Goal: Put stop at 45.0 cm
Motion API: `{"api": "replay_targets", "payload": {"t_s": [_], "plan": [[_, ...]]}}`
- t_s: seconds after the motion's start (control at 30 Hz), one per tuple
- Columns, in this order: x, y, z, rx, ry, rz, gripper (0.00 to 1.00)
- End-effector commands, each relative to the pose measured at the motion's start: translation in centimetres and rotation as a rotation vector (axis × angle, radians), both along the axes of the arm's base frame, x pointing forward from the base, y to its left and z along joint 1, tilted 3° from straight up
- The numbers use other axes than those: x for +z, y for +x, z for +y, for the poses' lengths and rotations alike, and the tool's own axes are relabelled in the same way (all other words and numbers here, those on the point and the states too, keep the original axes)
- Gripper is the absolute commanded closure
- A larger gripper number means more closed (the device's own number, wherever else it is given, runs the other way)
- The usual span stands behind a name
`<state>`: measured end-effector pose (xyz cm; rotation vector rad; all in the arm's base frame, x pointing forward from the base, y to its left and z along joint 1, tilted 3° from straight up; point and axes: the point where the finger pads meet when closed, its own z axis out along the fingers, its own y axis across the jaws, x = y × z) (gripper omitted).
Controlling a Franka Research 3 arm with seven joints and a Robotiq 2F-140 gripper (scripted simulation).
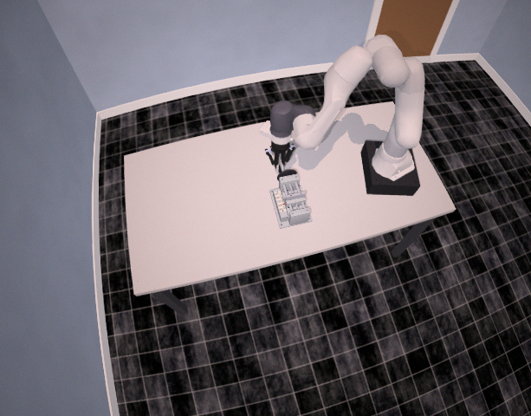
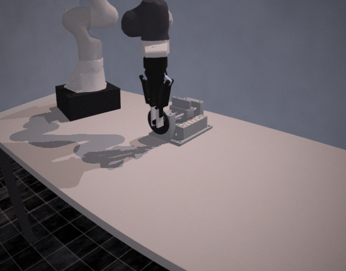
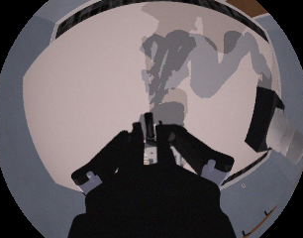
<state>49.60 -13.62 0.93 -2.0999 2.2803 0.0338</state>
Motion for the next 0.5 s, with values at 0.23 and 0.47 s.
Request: {"api": "replay_targets", "payload": {"t_s": [0.23, 0.47], "plan": [[-0.9, 0.4, 0.0, -0.005, -0.002, 0.001, 0.96], [-1.5, 0.5, 0.1, -0.005, -0.002, 0.001, 0.96]]}}
